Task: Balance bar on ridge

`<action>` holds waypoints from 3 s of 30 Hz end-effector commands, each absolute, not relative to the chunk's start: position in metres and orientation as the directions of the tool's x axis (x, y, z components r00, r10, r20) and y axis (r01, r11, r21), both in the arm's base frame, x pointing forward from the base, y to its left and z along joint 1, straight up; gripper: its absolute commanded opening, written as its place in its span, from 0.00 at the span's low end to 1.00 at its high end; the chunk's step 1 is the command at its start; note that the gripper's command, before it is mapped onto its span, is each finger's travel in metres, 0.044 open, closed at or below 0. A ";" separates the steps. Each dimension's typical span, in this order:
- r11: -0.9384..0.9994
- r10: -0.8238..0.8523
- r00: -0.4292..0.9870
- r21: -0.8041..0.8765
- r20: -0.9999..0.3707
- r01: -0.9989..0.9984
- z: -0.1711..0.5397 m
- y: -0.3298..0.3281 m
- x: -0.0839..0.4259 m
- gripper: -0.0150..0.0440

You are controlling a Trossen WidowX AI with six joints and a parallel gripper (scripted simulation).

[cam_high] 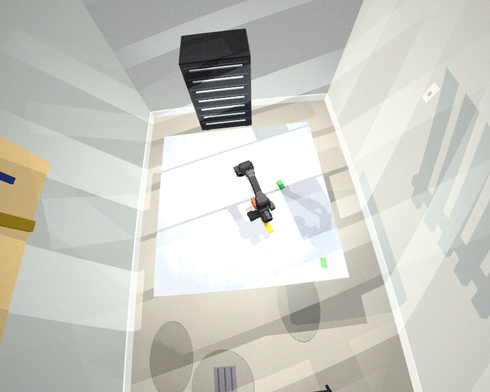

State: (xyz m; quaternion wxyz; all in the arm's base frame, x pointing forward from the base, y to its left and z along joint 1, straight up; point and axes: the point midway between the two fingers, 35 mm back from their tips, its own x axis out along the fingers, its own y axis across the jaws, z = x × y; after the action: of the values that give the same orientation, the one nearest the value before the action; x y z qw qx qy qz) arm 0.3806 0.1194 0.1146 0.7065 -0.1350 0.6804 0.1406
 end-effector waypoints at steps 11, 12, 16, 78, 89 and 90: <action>0.925 0.012 0.038 -0.003 -0.999 -0.380 0.114 0.119 0.381 0.25; 0.925 0.012 0.038 -0.003 -0.999 -0.380 0.113 0.119 0.381 0.25; 0.925 0.012 0.038 -0.003 -0.999 -0.380 0.113 0.119 0.381 0.25; 0.925 0.012 0.038 -0.003 -0.999 -0.380 0.108 0.119 0.381 0.25; 0.925 0.012 0.038 -0.003 -0.999 -0.380 0.107 0.119 0.381 0.25; 0.925 0.012 0.038 -0.003 -0.999 -0.380 0.107 0.119 0.381 0.25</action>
State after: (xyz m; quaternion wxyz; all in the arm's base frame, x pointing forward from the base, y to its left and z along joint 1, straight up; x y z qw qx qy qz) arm 0.3811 0.1191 0.1103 0.7082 -0.1356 0.6786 0.1399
